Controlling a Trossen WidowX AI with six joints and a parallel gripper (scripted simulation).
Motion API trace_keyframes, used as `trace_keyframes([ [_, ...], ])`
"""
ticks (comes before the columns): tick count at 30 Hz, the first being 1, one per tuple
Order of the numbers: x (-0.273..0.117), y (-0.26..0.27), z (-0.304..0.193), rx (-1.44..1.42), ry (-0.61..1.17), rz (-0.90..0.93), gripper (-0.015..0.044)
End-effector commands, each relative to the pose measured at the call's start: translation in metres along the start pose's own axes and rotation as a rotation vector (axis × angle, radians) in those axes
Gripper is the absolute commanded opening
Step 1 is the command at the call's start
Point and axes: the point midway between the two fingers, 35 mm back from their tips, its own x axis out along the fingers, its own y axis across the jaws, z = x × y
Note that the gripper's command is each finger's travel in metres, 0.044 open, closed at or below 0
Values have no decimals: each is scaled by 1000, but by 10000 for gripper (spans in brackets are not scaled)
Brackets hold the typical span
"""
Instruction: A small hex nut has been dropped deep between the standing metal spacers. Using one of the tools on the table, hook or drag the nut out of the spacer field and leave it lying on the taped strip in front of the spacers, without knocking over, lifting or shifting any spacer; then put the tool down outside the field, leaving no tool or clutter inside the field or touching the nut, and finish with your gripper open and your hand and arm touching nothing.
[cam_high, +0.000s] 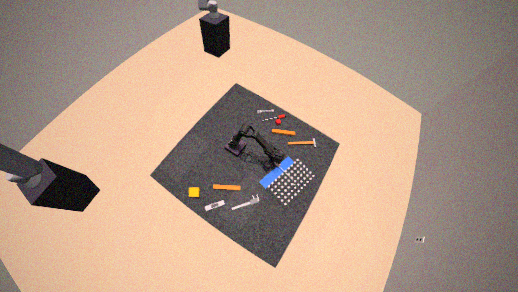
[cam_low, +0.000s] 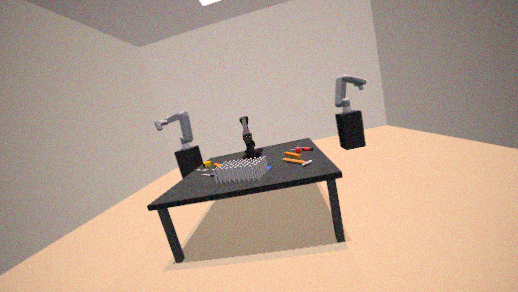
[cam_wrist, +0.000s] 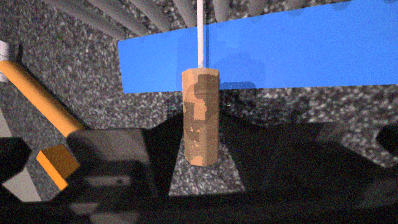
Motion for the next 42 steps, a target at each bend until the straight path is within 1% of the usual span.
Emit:
trace_keyframes([
  [1, -1, 3, 6, -7, -8, 8, 0],
  [42, 5, 1, 29, -8, -11, 8, 0],
])
